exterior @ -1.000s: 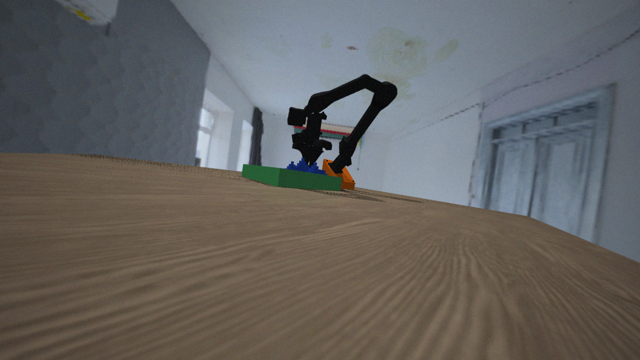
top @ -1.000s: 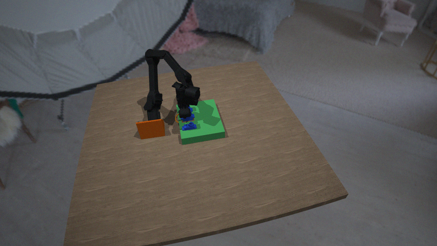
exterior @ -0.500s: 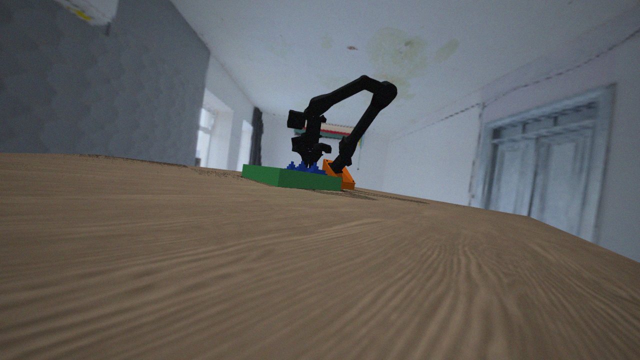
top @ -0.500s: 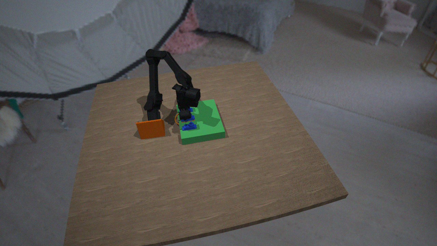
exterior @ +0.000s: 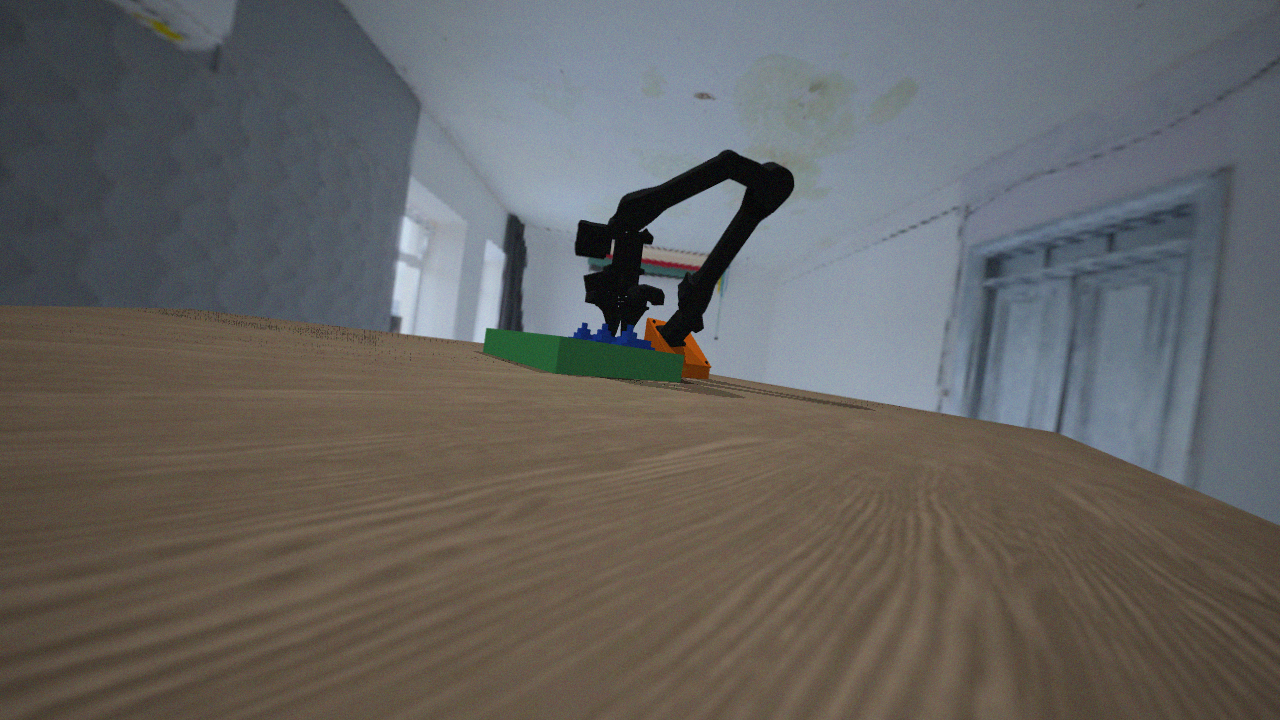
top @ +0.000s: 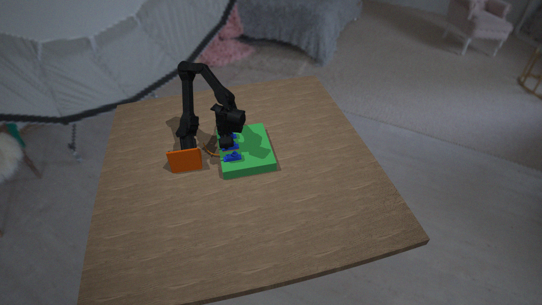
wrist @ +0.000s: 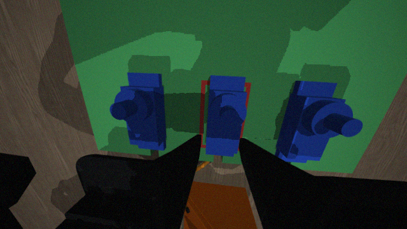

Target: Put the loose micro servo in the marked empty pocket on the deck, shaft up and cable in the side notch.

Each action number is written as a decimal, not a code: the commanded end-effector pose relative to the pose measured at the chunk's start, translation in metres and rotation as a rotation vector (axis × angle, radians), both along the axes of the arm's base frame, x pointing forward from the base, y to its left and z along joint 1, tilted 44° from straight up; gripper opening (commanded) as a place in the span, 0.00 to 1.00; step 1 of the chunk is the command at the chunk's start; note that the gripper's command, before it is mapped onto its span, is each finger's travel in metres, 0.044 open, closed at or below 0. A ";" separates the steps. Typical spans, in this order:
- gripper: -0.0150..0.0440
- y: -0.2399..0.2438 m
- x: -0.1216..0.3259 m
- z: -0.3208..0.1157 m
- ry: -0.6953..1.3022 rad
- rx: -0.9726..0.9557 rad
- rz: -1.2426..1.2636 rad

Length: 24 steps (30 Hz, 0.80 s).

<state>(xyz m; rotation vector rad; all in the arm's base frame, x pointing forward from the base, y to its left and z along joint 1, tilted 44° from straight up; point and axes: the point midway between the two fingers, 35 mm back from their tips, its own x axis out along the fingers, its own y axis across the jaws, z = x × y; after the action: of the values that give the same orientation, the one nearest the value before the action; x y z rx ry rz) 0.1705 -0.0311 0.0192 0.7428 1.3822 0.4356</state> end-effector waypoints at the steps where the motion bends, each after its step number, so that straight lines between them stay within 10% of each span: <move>1: 0.57 -0.016 -0.003 0.015 -0.009 -0.011 -0.004; 7: 0.57 -0.020 -0.006 0.022 -0.009 -0.010 -0.004; 17: 1.00 -0.062 0.051 0.050 -0.011 -0.012 -0.006; 24: 1.00 -0.088 0.093 0.071 -0.013 -0.013 -0.004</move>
<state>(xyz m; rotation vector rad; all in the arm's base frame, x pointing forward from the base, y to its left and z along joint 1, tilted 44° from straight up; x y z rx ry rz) 0.2520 -0.1139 0.0842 0.7251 1.3649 0.4240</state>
